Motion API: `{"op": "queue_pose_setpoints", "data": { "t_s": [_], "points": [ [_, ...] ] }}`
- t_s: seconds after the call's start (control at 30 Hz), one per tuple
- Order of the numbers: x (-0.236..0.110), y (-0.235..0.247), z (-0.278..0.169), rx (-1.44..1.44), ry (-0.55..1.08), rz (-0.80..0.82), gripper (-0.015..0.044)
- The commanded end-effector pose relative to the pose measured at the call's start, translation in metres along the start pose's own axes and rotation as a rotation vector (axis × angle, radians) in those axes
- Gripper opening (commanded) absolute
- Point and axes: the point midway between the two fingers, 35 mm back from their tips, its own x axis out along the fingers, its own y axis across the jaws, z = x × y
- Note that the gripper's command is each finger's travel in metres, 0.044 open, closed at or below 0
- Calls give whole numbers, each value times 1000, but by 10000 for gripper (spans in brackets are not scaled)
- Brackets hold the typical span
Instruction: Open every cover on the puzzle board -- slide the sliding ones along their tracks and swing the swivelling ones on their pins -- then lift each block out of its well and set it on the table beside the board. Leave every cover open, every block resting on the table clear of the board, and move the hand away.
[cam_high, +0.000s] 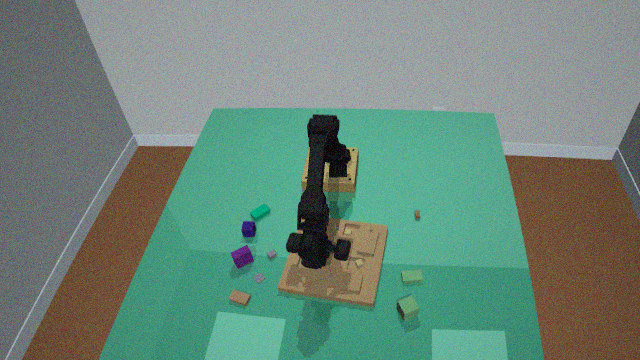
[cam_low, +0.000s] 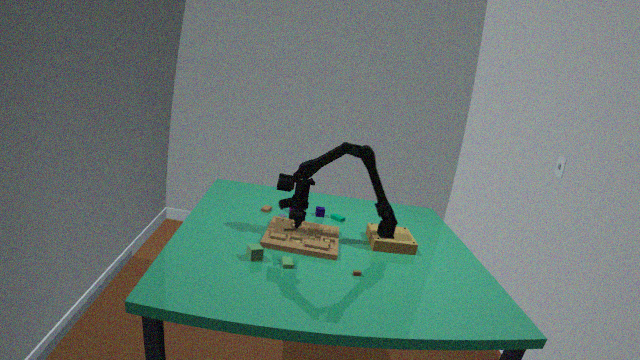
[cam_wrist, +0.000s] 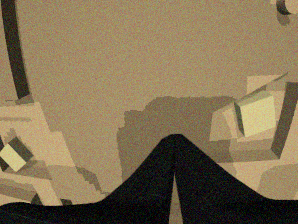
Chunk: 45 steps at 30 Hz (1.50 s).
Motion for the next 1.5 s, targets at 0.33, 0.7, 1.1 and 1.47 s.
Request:
{"op": "queue_pose_setpoints", "data": {
  "t_s": [0.33, 0.7, 1.1, 1.47],
  "points": [
    [0, 13, 10, 2, 1, 4, 0],
    [0, 20, 19, 2, 1, 5, 0],
    [-1, 28, 31, 2, 0, 6, 0],
    [-14, 29, 33, 2, -1, 6, 0]
  ]
}}
